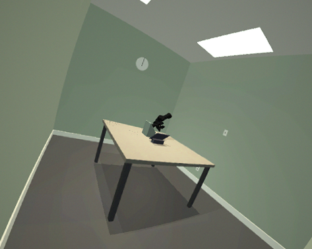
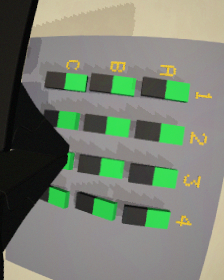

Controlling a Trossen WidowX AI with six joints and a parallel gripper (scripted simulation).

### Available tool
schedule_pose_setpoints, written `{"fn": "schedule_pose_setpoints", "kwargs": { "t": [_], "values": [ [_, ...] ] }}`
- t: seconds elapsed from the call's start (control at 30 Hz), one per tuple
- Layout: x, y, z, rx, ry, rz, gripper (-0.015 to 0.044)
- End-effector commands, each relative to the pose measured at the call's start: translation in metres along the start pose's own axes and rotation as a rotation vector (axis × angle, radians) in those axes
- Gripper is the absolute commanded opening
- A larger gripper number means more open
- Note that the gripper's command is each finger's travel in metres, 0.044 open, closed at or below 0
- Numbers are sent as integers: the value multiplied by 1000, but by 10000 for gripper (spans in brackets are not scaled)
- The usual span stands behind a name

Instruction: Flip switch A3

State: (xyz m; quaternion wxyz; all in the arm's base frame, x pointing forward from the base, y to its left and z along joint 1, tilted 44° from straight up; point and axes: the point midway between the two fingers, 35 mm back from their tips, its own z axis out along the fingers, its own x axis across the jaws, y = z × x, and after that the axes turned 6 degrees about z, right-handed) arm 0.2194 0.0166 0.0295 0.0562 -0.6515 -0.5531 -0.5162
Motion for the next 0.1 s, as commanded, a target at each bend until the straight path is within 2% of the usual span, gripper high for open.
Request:
{"fn": "schedule_pose_setpoints", "kwargs": {
  "t": [0.0, 0.07],
  "values": [
    [1, -2, 0, -1, 5, -2, 0],
    [1, -2, 0, -1, 5, -2, 0]
  ]
}}
